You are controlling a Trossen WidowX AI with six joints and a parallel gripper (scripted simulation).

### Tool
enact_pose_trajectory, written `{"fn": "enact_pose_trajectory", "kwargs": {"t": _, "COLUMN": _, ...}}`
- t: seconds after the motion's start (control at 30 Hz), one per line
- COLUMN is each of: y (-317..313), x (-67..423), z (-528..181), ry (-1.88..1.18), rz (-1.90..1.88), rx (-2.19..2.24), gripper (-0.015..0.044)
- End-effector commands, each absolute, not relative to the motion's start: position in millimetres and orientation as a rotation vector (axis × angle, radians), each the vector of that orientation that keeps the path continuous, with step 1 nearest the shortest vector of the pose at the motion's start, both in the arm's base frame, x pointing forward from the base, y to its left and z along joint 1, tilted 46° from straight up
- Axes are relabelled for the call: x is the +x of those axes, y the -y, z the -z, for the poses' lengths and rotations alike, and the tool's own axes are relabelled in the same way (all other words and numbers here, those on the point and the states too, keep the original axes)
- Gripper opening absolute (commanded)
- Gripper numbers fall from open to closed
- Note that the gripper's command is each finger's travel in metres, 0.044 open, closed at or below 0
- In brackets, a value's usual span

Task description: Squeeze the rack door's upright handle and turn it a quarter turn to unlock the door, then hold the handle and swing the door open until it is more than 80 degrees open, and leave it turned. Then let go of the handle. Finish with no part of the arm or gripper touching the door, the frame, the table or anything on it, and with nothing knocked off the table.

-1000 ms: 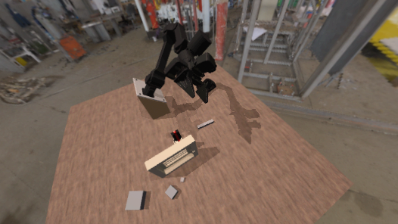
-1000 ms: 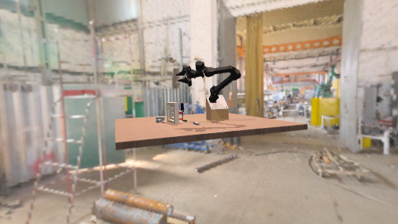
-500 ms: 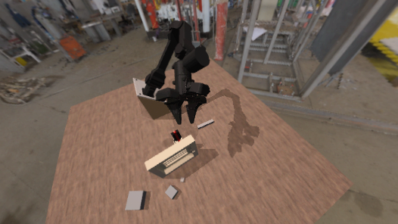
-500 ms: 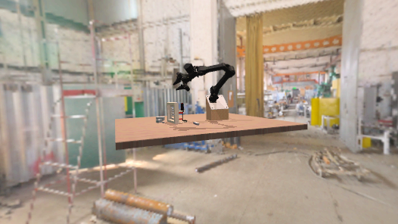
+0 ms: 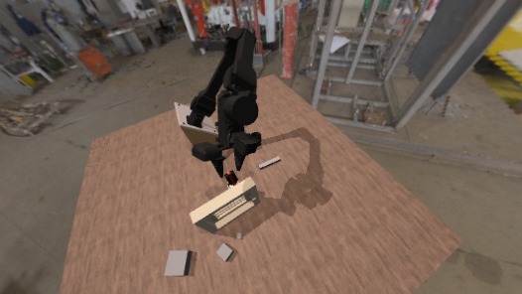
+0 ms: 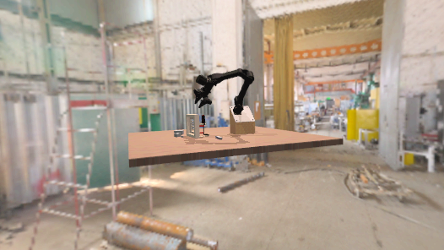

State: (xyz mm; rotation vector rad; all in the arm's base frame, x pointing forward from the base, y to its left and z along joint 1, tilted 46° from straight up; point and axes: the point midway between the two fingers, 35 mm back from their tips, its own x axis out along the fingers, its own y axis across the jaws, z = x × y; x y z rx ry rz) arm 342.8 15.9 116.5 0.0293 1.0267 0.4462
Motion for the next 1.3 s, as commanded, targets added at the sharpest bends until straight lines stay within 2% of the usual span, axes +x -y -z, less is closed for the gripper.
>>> {"fn": "enact_pose_trajectory", "kwargs": {"t": 0.0, "y": -16, "x": 339, "z": -105, "ry": -1.097, "rz": -0.488, "rx": 0.073, "gripper": 0.0281}}
{"fn": "enact_pose_trajectory", "kwargs": {"t": 0.7, "y": -31, "x": 310, "z": -74, "ry": -1.443, "rz": -0.76, "rx": 0.452, "gripper": 0.0281}}
{"fn": "enact_pose_trajectory", "kwargs": {"t": 1.27, "y": -45, "x": 310, "z": -59, "ry": -1.451, "rz": -0.765, "rx": 0.466, "gripper": 0.0281}}
